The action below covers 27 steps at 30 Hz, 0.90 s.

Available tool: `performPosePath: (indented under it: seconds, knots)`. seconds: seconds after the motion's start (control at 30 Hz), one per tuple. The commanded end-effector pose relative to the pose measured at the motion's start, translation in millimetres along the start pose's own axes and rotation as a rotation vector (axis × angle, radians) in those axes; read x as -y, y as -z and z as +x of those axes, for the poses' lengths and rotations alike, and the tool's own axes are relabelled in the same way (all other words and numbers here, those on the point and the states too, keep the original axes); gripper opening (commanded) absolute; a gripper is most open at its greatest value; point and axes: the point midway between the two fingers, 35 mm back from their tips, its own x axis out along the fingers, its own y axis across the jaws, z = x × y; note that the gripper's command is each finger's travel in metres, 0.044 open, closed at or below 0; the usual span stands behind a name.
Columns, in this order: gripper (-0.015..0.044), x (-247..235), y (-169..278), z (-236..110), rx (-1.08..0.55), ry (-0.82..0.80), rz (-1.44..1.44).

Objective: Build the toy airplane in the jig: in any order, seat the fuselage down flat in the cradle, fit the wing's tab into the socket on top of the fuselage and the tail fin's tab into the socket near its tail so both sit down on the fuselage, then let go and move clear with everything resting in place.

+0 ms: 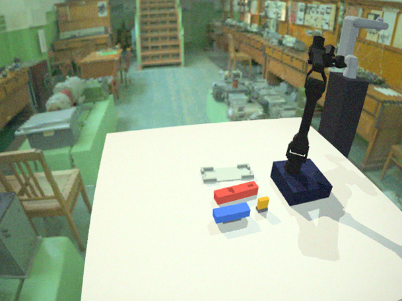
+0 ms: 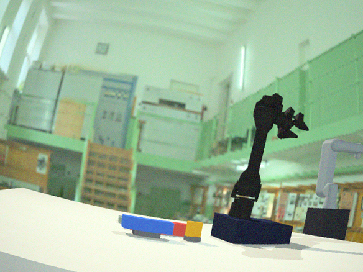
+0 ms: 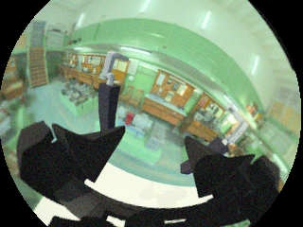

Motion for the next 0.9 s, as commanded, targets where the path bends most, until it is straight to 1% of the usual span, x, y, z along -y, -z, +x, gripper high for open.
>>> performPosePath:
  seconds: [0.0,0.23,0.47,0.67,0.87]
  knots:
    - [0.044,-47,10,-36,0.0,-0.161,-0.062]
    - [0.044,-127,40,-126,0.013,-0.466,-0.214]
    - [0.044,-180,86,-231,0.028,-0.769,-0.394]
    - [0.044,-200,138,-326,0.04,-1.022,-0.572]
    - [0.044,-193,197,-419,0.059,-1.262,-0.771]
